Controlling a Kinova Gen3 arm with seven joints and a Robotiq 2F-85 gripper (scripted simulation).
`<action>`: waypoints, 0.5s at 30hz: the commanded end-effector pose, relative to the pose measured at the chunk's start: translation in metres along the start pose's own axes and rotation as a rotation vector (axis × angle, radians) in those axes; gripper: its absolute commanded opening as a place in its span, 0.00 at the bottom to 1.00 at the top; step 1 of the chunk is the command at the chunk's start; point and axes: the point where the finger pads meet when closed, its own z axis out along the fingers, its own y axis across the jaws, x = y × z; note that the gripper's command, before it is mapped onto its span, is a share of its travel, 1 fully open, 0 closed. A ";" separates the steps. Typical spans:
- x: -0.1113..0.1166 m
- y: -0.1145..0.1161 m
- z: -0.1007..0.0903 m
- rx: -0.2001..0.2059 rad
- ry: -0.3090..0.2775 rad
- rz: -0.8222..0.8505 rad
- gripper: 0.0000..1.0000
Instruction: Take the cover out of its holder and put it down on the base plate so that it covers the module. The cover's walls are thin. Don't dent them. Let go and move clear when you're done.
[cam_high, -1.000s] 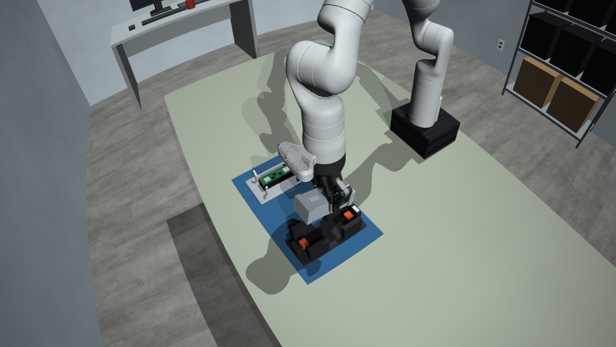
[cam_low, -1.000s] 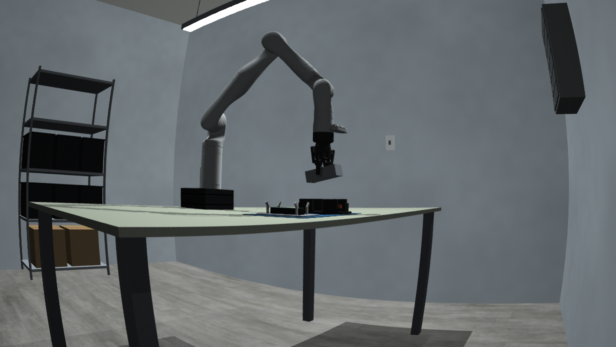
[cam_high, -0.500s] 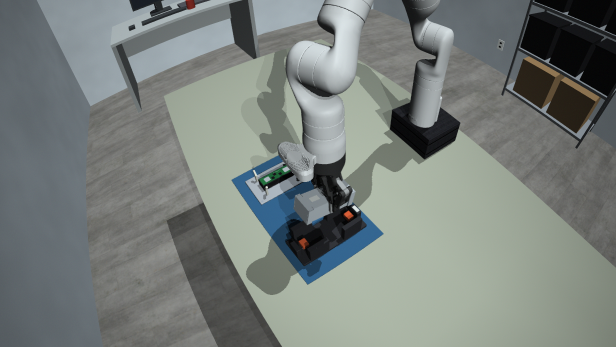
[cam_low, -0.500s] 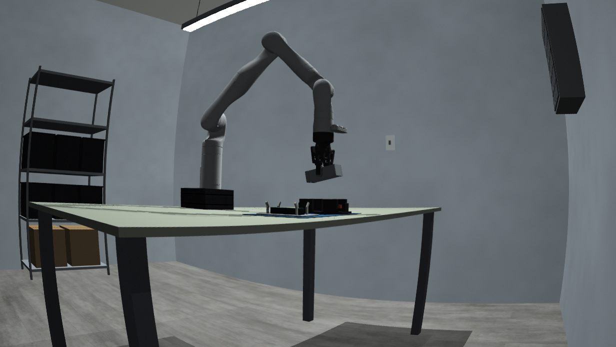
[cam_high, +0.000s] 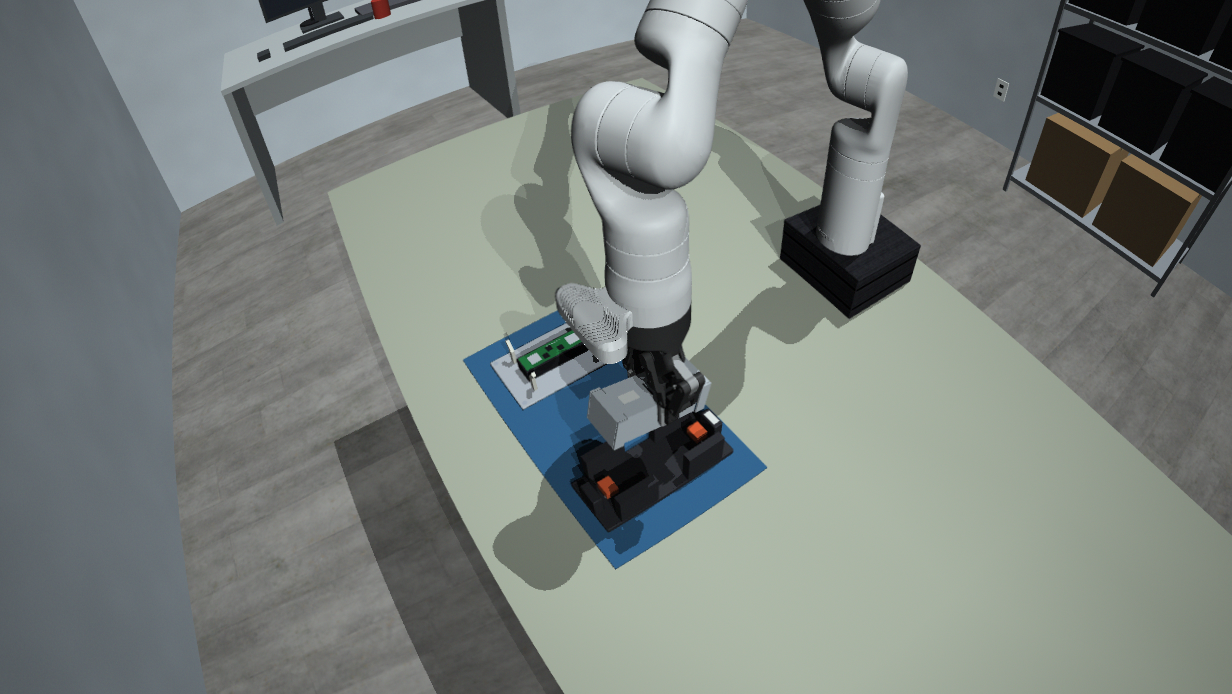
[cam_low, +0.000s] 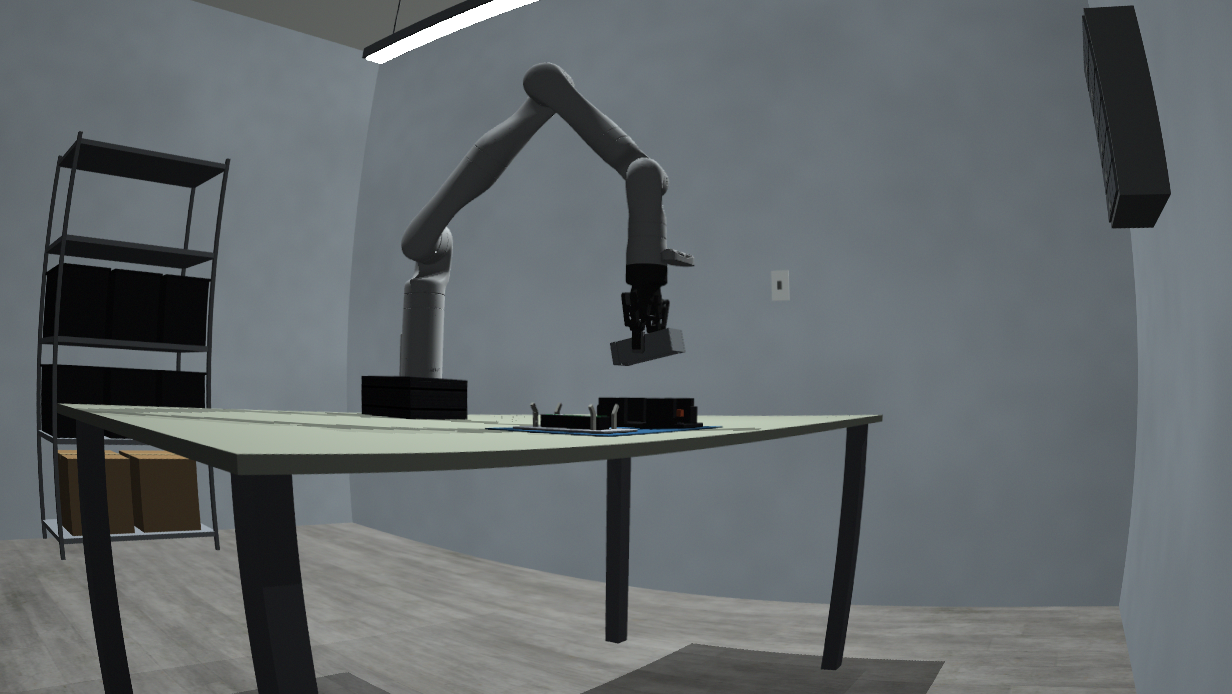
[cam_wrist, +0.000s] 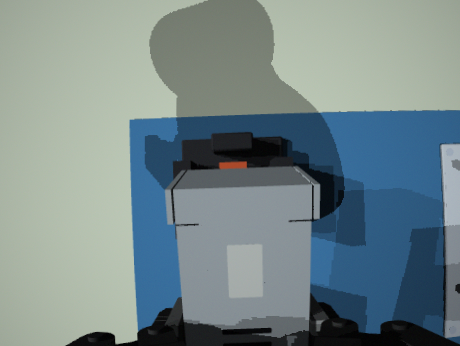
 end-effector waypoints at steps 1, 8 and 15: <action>0.001 0.000 -0.001 0.001 0.002 0.000 0.00; 0.001 0.000 -0.001 0.001 0.002 0.000 0.00; 0.000 0.006 0.001 0.001 0.003 0.000 0.00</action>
